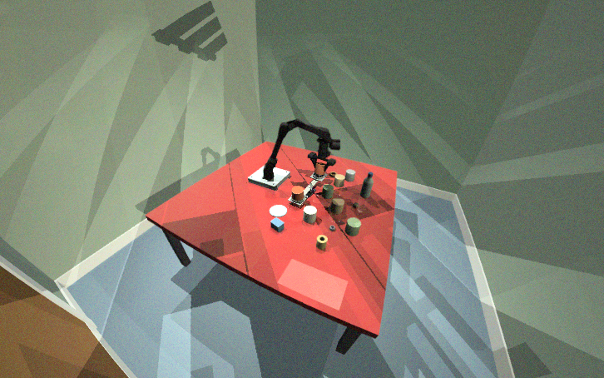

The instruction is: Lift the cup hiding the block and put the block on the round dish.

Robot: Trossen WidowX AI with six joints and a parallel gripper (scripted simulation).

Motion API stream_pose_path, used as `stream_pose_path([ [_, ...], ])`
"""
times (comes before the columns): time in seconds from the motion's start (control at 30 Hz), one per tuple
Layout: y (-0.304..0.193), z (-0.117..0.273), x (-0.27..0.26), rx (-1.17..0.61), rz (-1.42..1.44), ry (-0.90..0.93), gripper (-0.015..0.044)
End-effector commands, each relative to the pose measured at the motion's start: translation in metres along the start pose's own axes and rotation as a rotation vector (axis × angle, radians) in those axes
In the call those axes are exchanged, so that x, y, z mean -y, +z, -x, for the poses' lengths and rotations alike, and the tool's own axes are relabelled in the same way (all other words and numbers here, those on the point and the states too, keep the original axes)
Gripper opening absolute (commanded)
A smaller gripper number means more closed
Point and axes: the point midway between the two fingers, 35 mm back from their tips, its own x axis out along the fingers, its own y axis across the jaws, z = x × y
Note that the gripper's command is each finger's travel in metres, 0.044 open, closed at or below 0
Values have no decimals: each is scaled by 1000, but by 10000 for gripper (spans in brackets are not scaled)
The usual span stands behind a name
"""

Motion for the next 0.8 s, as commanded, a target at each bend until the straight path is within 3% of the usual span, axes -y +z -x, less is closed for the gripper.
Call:
stream_pose_path([
  [0.0, 6, 12, 3, 31, 7, -23, 0],
  [0.77, 4, 42, 1, 31, 7, -23, 0],
])
